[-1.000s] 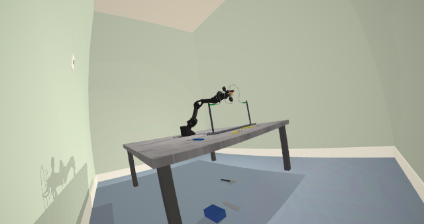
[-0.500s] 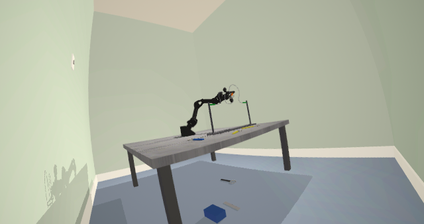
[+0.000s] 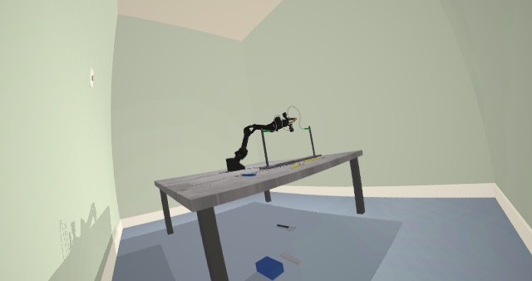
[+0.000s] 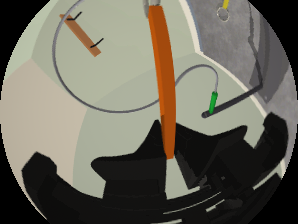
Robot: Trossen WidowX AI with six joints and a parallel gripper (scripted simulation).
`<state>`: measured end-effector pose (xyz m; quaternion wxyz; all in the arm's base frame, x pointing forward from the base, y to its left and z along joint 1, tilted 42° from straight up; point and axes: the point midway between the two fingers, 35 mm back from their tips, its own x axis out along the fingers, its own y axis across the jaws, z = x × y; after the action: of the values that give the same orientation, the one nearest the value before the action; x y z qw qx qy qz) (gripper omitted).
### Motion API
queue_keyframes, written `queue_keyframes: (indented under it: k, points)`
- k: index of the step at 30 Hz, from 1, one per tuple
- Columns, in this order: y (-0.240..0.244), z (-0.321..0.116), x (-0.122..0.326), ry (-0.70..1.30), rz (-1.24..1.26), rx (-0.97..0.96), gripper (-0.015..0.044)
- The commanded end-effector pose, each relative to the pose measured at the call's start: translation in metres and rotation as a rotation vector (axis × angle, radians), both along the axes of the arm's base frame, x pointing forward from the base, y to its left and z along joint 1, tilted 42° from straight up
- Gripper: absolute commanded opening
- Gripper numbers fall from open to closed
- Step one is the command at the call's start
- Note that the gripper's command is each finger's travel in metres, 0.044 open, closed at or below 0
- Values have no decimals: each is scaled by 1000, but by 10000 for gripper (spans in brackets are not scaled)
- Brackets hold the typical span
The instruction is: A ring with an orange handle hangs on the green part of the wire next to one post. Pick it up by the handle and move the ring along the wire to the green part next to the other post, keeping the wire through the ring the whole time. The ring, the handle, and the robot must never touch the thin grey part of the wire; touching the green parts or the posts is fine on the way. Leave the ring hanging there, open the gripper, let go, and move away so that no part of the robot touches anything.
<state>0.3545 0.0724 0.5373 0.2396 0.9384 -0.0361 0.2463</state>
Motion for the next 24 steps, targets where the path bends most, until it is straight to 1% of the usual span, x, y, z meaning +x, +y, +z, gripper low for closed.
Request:
queue_keyframes:
  k: [1, 24]
  points:
    - [13, -8, 3, 19, 0, -91, -150]
    - [67, -66, 15, 117, -16, -620, -150]
